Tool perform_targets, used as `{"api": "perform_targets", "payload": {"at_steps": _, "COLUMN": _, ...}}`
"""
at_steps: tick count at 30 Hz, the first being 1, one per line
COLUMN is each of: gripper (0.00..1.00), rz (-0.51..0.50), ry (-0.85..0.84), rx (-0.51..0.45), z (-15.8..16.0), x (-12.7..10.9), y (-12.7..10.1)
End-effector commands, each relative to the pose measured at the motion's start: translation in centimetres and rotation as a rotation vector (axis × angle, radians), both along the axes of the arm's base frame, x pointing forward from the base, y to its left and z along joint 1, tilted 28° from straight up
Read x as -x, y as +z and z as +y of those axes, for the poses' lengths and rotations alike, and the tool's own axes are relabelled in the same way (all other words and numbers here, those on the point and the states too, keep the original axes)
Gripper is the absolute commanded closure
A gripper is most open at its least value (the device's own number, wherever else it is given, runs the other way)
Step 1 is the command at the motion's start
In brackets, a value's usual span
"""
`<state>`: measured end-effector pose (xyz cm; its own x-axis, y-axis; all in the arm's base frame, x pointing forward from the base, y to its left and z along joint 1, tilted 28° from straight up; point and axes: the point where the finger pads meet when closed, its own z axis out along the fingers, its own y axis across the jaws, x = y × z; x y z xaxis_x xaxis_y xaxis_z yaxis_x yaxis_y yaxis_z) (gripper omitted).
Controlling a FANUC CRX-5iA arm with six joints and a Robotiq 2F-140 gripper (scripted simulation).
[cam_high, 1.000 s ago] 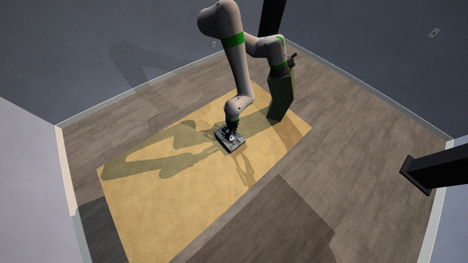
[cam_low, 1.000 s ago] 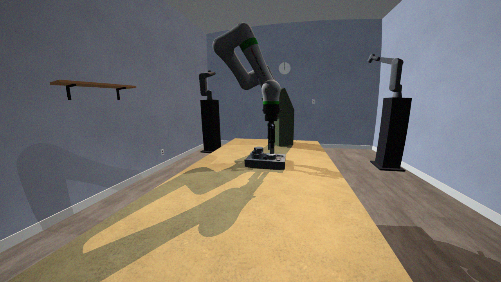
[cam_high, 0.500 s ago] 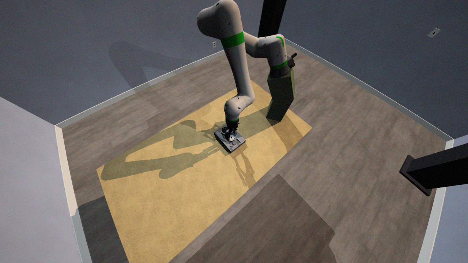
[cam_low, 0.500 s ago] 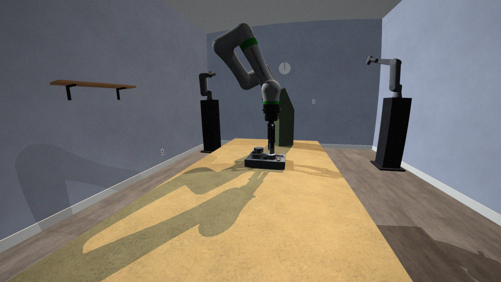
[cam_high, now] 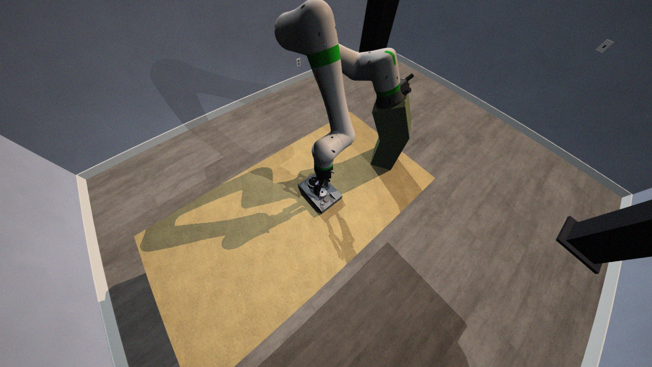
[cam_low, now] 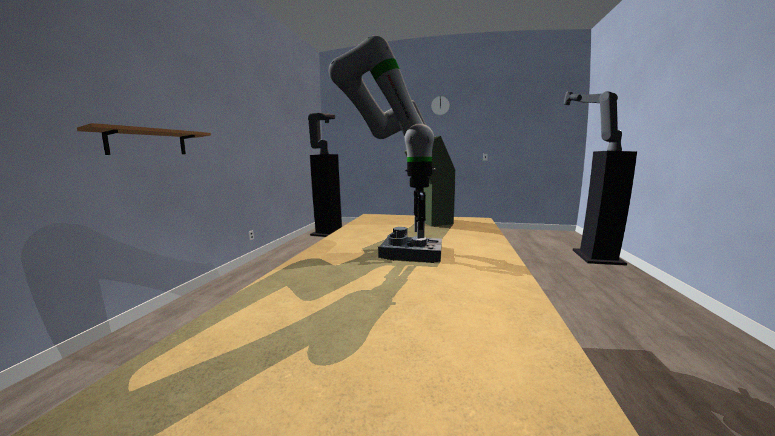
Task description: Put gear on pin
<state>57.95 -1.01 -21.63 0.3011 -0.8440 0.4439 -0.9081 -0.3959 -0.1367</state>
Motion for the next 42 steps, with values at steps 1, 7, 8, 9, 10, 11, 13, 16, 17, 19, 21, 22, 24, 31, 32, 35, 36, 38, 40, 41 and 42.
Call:
{"api": "perform_targets", "payload": {"at_steps": 1, "gripper": 0.47, "rz": 0.000, "ry": 0.000, "rx": 0.000, "z": 0.0, "x": 0.0, "y": -0.1}}
{"api": "perform_targets", "payload": {"at_steps": 7, "gripper": 0.47, "rz": 0.000, "ry": 0.000, "rx": 0.000, "z": -0.2, "x": -0.2, "y": -0.4}}
{"api": "perform_targets", "payload": {"at_steps": 8, "gripper": 0.47, "rz": 0.000, "ry": 0.000, "rx": 0.000, "z": -0.2, "x": -0.2, "y": -0.5}}
{"api": "perform_targets", "payload": {"at_steps": 9, "gripper": 0.47, "rz": 0.000, "ry": 0.000, "rx": 0.000, "z": -0.2, "x": -0.2, "y": -0.6}}
{"api": "perform_targets", "payload": {"at_steps": 10, "gripper": 0.47, "rz": 0.000, "ry": 0.000, "rx": 0.000, "z": -0.3, "x": -0.2, "y": -0.7}}
{"api": "perform_targets", "payload": {"at_steps": 11, "gripper": 0.47, "rz": 0.000, "ry": 0.000, "rx": 0.000, "z": -0.3, "x": -0.3, "y": -0.8}}
{"api": "perform_targets", "payload": {"at_steps": 13, "gripper": 0.47, "rz": 0.000, "ry": 0.000, "rx": 0.000, "z": -0.4, "x": -0.3, "y": -1.0}}
{"api": "perform_targets", "payload": {"at_steps": 16, "gripper": 0.47, "rz": 0.000, "ry": 0.000, "rx": 0.000, "z": -0.4, "x": -0.4, "y": -1.0}}
{"api": "perform_targets", "payload": {"at_steps": 17, "gripper": 0.47, "rz": 0.000, "ry": 0.000, "rx": 0.000, "z": -0.4, "x": -0.4, "y": -1.1}}
{"api": "perform_targets", "payload": {"at_steps": 19, "gripper": 0.47, "rz": 0.000, "ry": 0.000, "rx": 0.000, "z": -0.5, "x": -0.5, "y": -1.3}}
{"api": "perform_targets", "payload": {"at_steps": 21, "gripper": 0.47, "rz": 0.000, "ry": 0.000, "rx": 0.000, "z": -0.6, "x": -0.5, "y": -1.6}}
{"api": "perform_targets", "payload": {"at_steps": 22, "gripper": 0.47, "rz": 0.000, "ry": 0.000, "rx": 0.000, "z": -0.7, "x": -0.6, "y": -1.7}}
{"api": "perform_targets", "payload": {"at_steps": 24, "gripper": 0.47, "rz": 0.000, "ry": 0.000, "rx": 0.000, "z": -0.7, "x": -0.6, "y": -1.9}}
{"api": "perform_targets", "payload": {"at_steps": 31, "gripper": 0.47, "rz": 0.000, "ry": 0.000, "rx": 0.000, "z": -1.0, "x": -0.8, "y": -2.4}}
{"api": "perform_targets", "payload": {"at_steps": 32, "gripper": 0.47, "rz": 0.000, "ry": 0.000, "rx": 0.000, "z": -1.0, "x": -0.8, "y": -2.4}}
{"api": "perform_targets", "payload": {"at_steps": 35, "gripper": 0.47, "rz": 0.000, "ry": 0.000, "rx": 0.000, "z": -1.1, "x": -0.9, "y": -2.7}}
{"api": "perform_targets", "payload": {"at_steps": 36, "gripper": 0.47, "rz": 0.000, "ry": 0.000, "rx": 0.000, "z": -1.1, "x": -0.9, "y": -2.8}}
{"api": "perform_targets", "payload": {"at_steps": 38, "gripper": 0.47, "rz": 0.000, "ry": 0.000, "rx": 0.000, "z": -1.1, "x": -1.0, "y": -2.9}}
{"api": "perform_targets", "payload": {"at_steps": 40, "gripper": 0.47, "rz": 0.000, "ry": 0.000, "rx": 0.000, "z": -1.2, "x": -1.0, "y": -3.0}}
{"api": "perform_targets", "payload": {"at_steps": 41, "gripper": 0.47, "rz": 0.000, "ry": 0.000, "rx": 0.000, "z": -1.2, "x": -1.0, "y": -3.0}}
{"api": "perform_targets", "payload": {"at_steps": 42, "gripper": 0.47, "rz": 0.000, "ry": 0.000, "rx": 0.000, "z": -1.2, "x": -1.0, "y": -3.1}}
